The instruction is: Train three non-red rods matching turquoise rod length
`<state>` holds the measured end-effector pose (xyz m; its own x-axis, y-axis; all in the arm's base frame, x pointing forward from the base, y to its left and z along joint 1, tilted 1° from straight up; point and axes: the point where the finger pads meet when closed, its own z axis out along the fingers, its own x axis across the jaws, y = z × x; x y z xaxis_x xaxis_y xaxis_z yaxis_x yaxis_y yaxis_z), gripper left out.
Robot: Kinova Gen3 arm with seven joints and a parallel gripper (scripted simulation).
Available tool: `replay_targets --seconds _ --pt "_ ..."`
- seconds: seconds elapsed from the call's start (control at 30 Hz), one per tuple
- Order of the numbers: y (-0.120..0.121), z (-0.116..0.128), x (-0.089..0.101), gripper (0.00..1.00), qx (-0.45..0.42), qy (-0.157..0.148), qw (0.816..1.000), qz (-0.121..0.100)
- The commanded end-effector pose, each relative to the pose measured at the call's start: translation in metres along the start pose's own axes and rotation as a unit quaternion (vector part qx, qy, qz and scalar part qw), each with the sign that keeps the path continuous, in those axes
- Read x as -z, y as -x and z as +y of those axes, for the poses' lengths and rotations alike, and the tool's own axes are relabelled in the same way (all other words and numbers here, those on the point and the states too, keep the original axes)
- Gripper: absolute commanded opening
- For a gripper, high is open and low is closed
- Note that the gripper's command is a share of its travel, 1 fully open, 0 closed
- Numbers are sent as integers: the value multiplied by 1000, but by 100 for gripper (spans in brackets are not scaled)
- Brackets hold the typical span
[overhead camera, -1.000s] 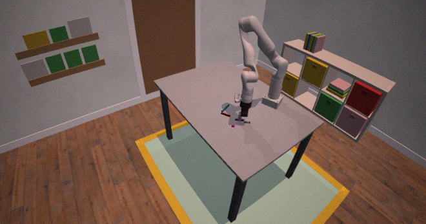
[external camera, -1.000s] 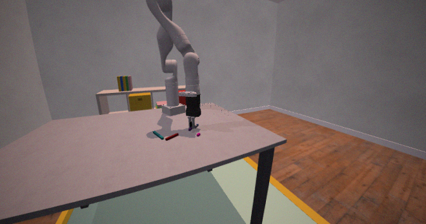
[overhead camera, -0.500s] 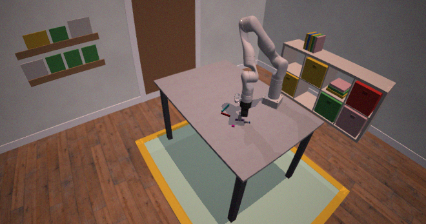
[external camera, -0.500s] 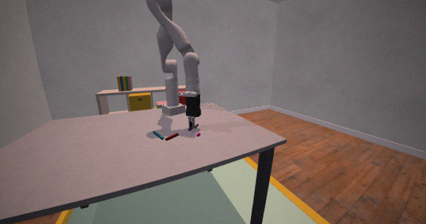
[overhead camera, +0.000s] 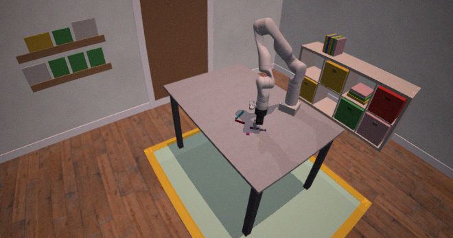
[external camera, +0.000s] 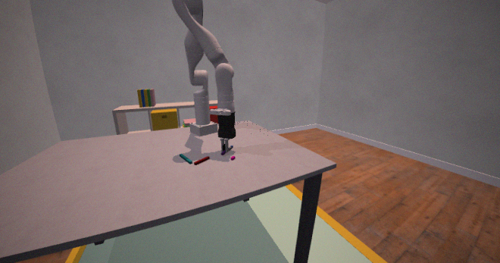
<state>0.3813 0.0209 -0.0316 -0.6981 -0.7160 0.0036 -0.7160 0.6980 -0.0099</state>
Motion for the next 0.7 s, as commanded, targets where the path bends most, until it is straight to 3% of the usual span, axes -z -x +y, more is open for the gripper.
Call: replay_targets --seconds 0.0,0.67 --pt "1 2 -4 24 1 1 1000 -1" --pt "1 2 -7 24 1 1 1000 -1"
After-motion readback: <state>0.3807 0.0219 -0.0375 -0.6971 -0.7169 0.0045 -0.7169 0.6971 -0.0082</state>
